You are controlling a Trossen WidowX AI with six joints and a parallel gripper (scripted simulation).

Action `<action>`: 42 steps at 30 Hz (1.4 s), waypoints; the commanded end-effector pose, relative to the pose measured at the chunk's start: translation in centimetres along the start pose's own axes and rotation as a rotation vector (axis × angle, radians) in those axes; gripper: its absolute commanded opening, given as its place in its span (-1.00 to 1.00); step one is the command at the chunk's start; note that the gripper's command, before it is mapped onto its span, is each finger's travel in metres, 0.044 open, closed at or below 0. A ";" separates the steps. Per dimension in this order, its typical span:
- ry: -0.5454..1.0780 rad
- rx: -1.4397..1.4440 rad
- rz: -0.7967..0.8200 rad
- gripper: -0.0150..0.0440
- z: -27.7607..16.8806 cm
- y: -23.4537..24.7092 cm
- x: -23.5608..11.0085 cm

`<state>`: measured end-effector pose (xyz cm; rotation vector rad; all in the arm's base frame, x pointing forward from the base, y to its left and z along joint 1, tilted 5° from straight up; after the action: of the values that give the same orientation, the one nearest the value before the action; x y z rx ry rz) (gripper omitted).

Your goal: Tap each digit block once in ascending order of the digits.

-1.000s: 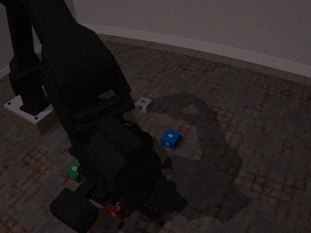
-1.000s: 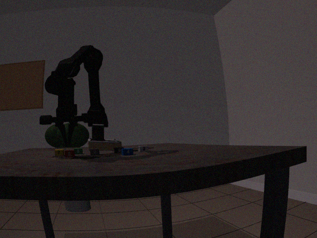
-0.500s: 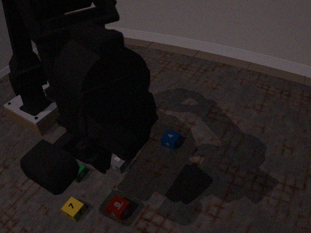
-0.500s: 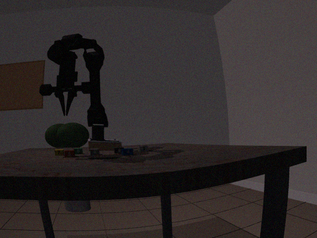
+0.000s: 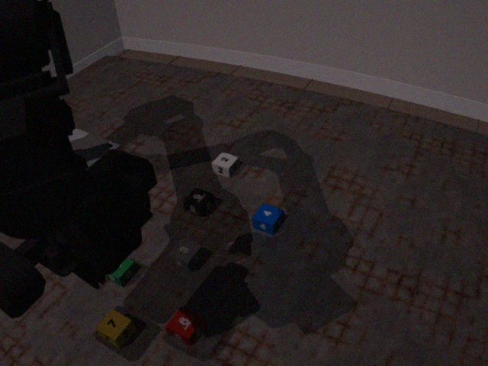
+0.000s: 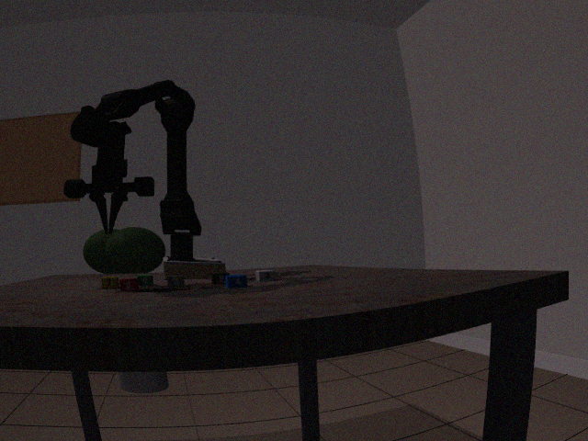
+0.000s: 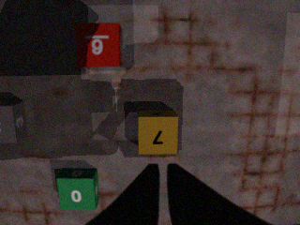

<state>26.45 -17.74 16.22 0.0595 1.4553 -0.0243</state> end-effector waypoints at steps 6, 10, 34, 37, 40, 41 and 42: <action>0.034 0.000 0.023 -0.42 -0.9 0.5 5.3; 0.034 0.000 0.023 -0.42 -0.9 0.5 5.7; 0.033 -0.002 0.022 -0.42 -0.9 0.5 6.7; 0.034 0.000 0.023 -0.42 -0.9 0.5 5.3; 0.034 0.000 0.023 -0.42 -0.9 0.4 5.1; 0.034 0.000 0.023 -0.42 -0.8 0.4 4.3; 0.034 0.000 0.023 -0.42 -0.6 0.3 3.0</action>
<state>26.10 -17.09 11.10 0.0833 1.4981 -0.0029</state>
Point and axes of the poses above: the point midway between the two fingers, 35 mm back from their tips, its own x axis out along the fingers, its own y axis across the jaws, z = x × y, the point moved 6 cm from there along -x, back along the fingers
